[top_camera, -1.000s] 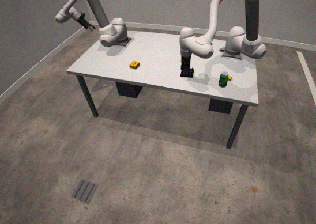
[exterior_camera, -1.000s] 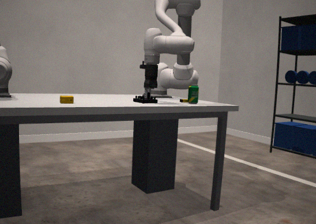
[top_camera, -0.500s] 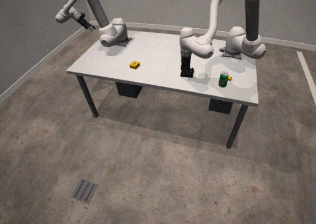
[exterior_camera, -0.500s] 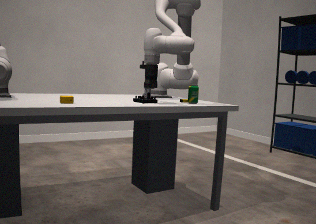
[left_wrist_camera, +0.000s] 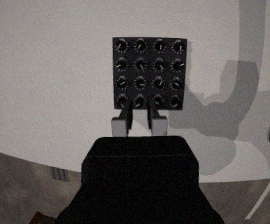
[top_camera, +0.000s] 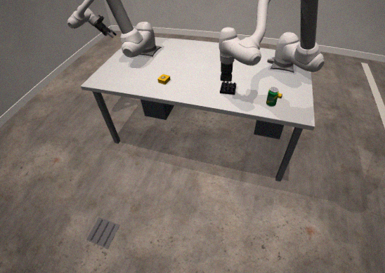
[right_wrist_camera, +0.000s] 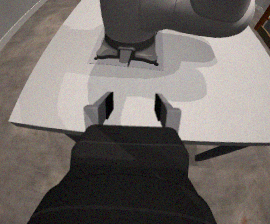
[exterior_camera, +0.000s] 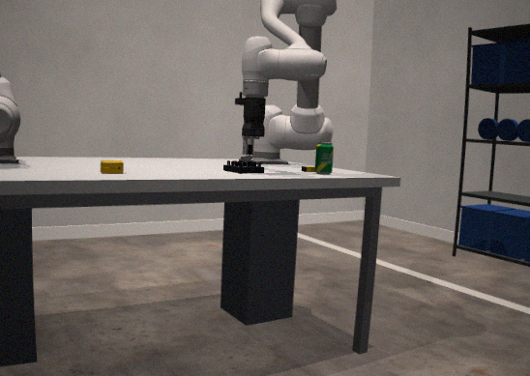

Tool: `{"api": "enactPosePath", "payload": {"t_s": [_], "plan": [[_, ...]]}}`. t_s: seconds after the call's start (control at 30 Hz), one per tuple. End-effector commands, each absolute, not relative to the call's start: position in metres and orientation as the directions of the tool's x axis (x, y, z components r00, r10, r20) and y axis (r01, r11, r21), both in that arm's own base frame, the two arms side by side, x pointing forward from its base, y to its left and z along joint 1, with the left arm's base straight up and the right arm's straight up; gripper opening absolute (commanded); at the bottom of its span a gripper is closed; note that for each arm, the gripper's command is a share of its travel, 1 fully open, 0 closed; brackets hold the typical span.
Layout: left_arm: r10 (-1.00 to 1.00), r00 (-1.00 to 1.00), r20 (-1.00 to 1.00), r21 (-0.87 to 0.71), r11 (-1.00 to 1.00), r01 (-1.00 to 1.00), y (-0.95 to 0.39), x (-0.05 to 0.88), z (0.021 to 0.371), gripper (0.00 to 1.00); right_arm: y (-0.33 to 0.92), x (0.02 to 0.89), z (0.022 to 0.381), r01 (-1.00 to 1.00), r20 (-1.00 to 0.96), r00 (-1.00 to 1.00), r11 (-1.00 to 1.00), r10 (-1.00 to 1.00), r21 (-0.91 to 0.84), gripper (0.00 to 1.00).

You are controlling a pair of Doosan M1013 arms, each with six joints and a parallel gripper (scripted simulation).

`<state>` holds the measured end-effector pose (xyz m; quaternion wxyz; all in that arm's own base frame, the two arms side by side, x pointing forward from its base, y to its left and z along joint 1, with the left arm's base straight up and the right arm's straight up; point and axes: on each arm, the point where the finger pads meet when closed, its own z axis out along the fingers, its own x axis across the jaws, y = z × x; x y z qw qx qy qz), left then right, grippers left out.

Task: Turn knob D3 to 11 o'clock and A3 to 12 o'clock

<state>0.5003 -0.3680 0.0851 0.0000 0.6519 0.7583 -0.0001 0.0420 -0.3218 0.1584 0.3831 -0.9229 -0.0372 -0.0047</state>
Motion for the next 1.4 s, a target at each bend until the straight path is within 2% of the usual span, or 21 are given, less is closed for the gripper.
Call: {"api": "enactPosePath", "payload": {"t_s": [0.0, 0.3, 0.47, 0.53, 0.7, 1.03, 1.1, 1.13, 1.37], "plan": [[0.989, -0.15, -0.001, 0.001, 0.15, 0.989, -0.368, 0.501, 0.086, 0.46, -0.322, 0.042, 0.159, 0.072, 0.038, 0.997, -0.704, 0.065, -0.706, 1.0], [0.994, -0.109, -0.001, 0.001, 0.109, 0.994, -0.367, 0.5, 0.086, 0.46, -0.322, 0.042, 0.159, 0.072, 0.038, 0.997, -0.704, 0.065, -0.706, 1.0], [0.998, 0.063, 0.0, 0.001, -0.063, 0.998, -0.364, 0.497, 0.088, 0.46, -0.322, 0.042, 0.159, 0.072, 0.038, 0.997, -0.704, 0.065, -0.706, 1.0], [0.998, 0.063, 0.0, 0.001, -0.063, 0.998, -0.364, 0.497, 0.088, 0.46, -0.322, 0.042, 0.159, 0.072, 0.038, 0.997, -0.704, 0.065, -0.706, 1.0], [0.954, 0.299, 0.0, 0.001, -0.299, 0.954, -0.36, 0.494, 0.089, 0.46, -0.322, 0.042, 0.159, 0.072, 0.038, 0.997, -0.704, 0.065, -0.706, 1.0], [0.759, 0.651, 0.0, 0.001, -0.651, 0.759, -0.353, 0.492, 0.092, 0.46, -0.322, 0.042, 0.159, 0.072, 0.038, 0.997, -0.704, 0.065, -0.706, 1.0], [0.759, 0.651, 0.0, 0.001, -0.651, 0.759, -0.353, 0.492, 0.092, 0.46, -0.322, 0.042, 0.159, 0.072, 0.038, 0.997, -0.704, 0.065, -0.706, 1.0], [0.691, 0.723, 0.001, 0.001, -0.723, 0.691, -0.352, 0.492, 0.093, 0.46, -0.322, 0.042, 0.159, 0.072, 0.038, 0.997, -0.704, 0.065, -0.706, 1.0], [0.474, 0.881, 0.001, 0.001, -0.881, 0.474, -0.35, 0.493, 0.095, 0.46, -0.322, 0.042, 0.159, 0.072, 0.038, 0.997, -0.704, 0.065, -0.706, 1.0]]}}
